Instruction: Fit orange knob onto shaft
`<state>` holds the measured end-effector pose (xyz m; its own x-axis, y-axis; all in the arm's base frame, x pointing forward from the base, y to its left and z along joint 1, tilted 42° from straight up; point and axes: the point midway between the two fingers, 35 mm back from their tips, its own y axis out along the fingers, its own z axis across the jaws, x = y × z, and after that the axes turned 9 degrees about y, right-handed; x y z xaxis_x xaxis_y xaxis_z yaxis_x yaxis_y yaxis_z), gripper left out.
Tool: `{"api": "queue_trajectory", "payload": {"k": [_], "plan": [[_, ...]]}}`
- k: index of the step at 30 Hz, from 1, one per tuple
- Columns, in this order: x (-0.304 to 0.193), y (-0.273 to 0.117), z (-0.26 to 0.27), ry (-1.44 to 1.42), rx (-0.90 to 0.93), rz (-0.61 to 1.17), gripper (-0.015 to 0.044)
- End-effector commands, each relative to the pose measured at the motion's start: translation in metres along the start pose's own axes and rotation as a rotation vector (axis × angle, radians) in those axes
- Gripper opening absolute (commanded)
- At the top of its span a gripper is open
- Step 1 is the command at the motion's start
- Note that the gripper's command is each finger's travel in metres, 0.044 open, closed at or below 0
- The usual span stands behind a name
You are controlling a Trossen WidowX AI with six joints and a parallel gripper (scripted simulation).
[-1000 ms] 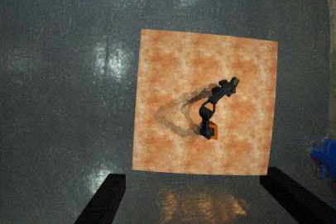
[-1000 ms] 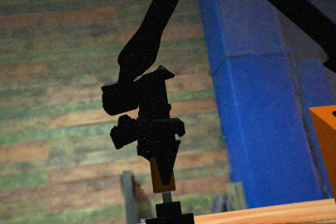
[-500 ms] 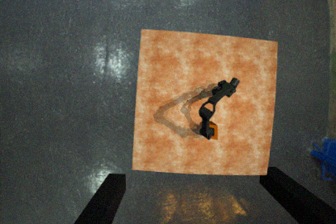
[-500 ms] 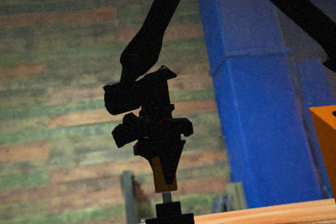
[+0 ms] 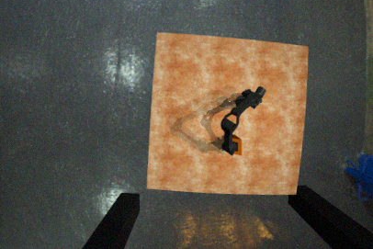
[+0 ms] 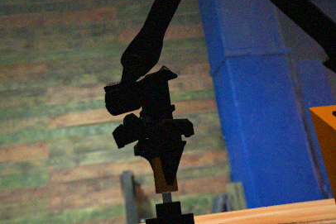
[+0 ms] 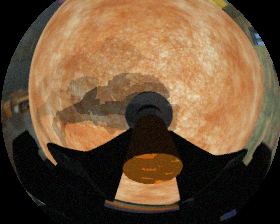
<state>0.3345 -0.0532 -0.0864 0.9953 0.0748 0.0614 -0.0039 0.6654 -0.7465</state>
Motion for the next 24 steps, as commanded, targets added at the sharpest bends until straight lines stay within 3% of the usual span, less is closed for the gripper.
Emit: {"api": "queue_trajectory", "payload": {"k": [1, 13, 24], "plan": [[0.0010, 0.0002, -0.0005, -0.002, -0.002, -0.003, 0.0000], [0.0028, -0.0049, -0.0001, -0.011, -0.003, -0.003, 0.0000], [0.0070, -0.0059, -0.0001, -0.211, -0.003, -0.003, 0.0000]]}}
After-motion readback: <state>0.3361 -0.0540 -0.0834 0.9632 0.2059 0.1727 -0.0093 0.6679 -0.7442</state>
